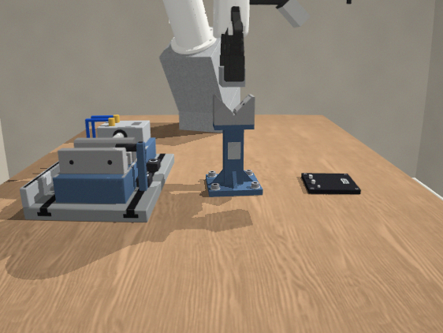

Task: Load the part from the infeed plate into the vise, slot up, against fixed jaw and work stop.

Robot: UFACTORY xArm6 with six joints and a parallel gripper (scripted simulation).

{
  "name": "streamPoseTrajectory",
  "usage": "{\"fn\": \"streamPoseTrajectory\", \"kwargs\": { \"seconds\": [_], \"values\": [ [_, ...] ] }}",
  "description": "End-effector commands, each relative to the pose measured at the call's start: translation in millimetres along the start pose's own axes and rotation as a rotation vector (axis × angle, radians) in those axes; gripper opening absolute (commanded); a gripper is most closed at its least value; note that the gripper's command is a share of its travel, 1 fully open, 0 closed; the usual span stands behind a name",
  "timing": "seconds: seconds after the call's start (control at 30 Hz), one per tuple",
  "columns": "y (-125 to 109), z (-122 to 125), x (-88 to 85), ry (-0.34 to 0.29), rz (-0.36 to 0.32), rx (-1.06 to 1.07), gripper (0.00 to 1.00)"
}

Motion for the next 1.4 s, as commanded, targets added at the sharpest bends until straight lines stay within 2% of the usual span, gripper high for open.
{"fn": "streamPoseTrajectory", "kwargs": {
  "seconds": [0.0, 0.77, 1.37],
  "values": [
    [0, 1, -7.5, -0.003, 0.001, 0.001, 0.00],
    [0, 1, -37.6, -0.003, 0.001, 0.001, 0.00],
    [0, 1, -43.2, -0.003, 0.001, 0.001, 0.00]
  ]
}}
Point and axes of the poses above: the point where the finger pads meet when closed, its own x axis out along the fingers, its own z axis across the jaws, y = z × x, the point moved 8 cm from there along -x, back along the fingers, and after that the axes turned 3 degrees about -x, right-handed, at the moved point
